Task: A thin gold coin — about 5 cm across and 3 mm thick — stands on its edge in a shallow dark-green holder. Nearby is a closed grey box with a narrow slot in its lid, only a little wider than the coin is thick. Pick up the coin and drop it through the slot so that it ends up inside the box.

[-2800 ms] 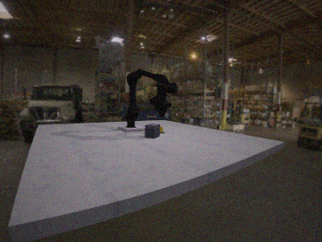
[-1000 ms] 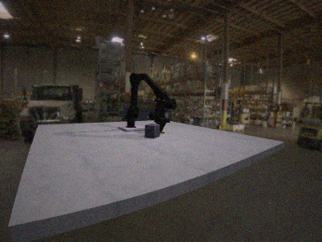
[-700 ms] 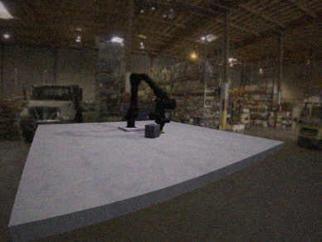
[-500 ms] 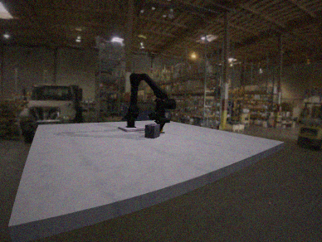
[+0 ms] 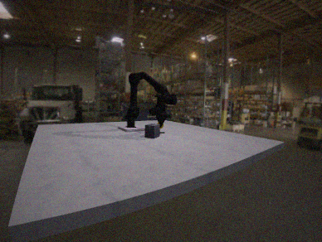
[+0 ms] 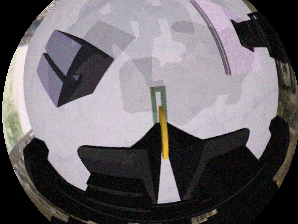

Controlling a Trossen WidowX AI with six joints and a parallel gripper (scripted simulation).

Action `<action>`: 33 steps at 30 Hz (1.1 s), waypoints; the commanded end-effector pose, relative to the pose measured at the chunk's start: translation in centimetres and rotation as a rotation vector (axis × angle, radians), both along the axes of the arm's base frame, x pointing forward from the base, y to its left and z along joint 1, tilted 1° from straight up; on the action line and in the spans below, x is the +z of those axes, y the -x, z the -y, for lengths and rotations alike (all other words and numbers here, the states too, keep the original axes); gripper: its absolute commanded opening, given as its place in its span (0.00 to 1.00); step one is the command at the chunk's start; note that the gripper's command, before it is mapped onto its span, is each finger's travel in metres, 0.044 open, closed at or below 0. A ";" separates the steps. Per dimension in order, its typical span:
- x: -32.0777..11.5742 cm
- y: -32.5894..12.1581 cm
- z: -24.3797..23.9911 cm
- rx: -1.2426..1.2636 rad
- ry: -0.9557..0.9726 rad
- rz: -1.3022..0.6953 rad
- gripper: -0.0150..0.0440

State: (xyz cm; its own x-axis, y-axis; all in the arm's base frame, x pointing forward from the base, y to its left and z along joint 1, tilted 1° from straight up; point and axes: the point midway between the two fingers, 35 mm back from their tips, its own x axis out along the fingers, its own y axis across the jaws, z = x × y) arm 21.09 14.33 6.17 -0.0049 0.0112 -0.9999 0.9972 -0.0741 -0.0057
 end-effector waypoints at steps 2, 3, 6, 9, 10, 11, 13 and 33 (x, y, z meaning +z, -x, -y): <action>1.3 -0.2 0.0 0.003 0.000 0.007 0.25; 1.6 -0.2 0.0 0.003 0.000 0.007 0.25; 2.4 -0.2 0.0 0.003 0.000 0.007 0.25; 3.1 -0.1 0.0 0.003 0.000 0.007 0.25; 3.4 -0.1 0.0 0.003 0.000 0.007 0.25; 3.6 -0.1 0.0 0.003 0.000 0.007 0.25; 4.2 0.0 0.1 0.003 0.000 0.007 0.25; 6.3 0.2 0.5 0.292 -0.001 0.010 0.25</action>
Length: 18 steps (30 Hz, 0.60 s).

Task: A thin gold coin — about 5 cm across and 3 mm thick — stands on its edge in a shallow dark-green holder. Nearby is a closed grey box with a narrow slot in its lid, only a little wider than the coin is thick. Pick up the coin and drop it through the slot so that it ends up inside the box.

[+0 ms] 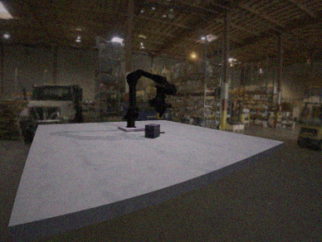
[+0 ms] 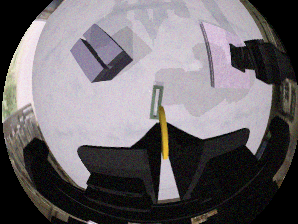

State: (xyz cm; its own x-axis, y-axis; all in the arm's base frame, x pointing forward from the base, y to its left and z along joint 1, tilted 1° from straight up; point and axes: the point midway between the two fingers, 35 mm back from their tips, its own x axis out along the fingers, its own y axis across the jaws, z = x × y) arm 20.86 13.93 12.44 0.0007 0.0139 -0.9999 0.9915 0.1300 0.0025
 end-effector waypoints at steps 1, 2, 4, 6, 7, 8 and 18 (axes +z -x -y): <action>0.1 0.0 0.2 0.121 0.003 0.002 0.25; 0.1 0.0 0.2 0.155 0.003 0.003 0.25; 0.1 0.0 0.2 0.223 0.003 0.004 0.25; 0.1 0.0 0.3 0.291 0.003 0.005 0.25; 0.1 0.0 0.3 0.325 0.003 0.005 0.25; 0.1 0.0 0.3 0.359 0.003 0.005 0.25; 0.1 -0.1 0.5 0.580 0.003 0.008 0.25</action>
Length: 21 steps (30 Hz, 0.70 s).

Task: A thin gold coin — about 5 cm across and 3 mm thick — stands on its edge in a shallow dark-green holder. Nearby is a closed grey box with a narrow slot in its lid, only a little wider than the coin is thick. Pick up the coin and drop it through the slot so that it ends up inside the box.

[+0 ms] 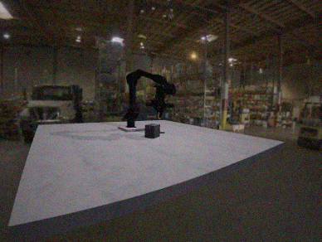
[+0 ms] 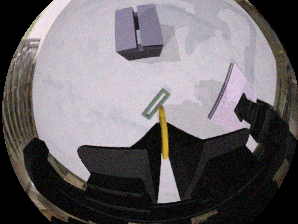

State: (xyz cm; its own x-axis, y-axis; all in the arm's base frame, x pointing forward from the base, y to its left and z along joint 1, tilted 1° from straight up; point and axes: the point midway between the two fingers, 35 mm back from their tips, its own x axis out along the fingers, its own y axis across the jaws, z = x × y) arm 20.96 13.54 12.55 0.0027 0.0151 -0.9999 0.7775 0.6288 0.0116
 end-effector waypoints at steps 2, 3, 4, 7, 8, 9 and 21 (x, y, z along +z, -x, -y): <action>0.0 0.0 0.1 0.031 0.004 0.000 0.25; 0.0 -0.1 0.2 0.031 0.004 0.000 0.25; 0.0 -0.3 0.3 0.031 0.004 0.000 0.25; 0.1 -0.9 0.6 0.031 0.005 0.000 0.25; 0.1 -1.0 0.7 0.031 0.005 0.000 0.25; 0.1 -1.2 0.8 0.031 0.005 0.001 0.25; 0.1 -3.4 2.5 0.034 0.010 0.003 0.25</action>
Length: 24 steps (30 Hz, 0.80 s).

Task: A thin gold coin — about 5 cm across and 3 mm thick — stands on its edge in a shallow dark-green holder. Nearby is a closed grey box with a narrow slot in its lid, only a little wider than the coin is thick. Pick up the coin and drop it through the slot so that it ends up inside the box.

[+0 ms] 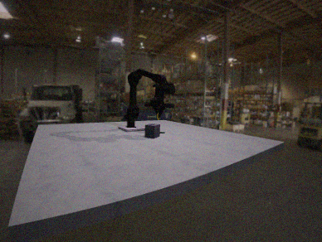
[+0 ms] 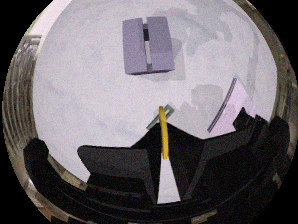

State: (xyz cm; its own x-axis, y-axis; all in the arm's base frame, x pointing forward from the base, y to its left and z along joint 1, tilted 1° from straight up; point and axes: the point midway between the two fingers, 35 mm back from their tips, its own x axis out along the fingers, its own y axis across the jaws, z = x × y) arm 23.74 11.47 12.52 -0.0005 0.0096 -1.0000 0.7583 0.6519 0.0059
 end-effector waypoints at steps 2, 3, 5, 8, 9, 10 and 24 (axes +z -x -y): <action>0.2 -0.9 0.8 0.004 0.006 0.006 0.25; 0.2 -1.1 0.9 0.004 0.006 0.006 0.25; 0.2 -1.4 1.2 0.005 0.007 0.007 0.25; 0.2 -1.9 1.7 0.005 0.008 0.007 0.25; 0.2 -2.1 1.9 0.006 0.008 0.007 0.25; 0.2 -2.3 2.1 0.006 0.009 0.007 0.25; 0.2 -4.7 4.4 0.003 0.007 0.008 0.25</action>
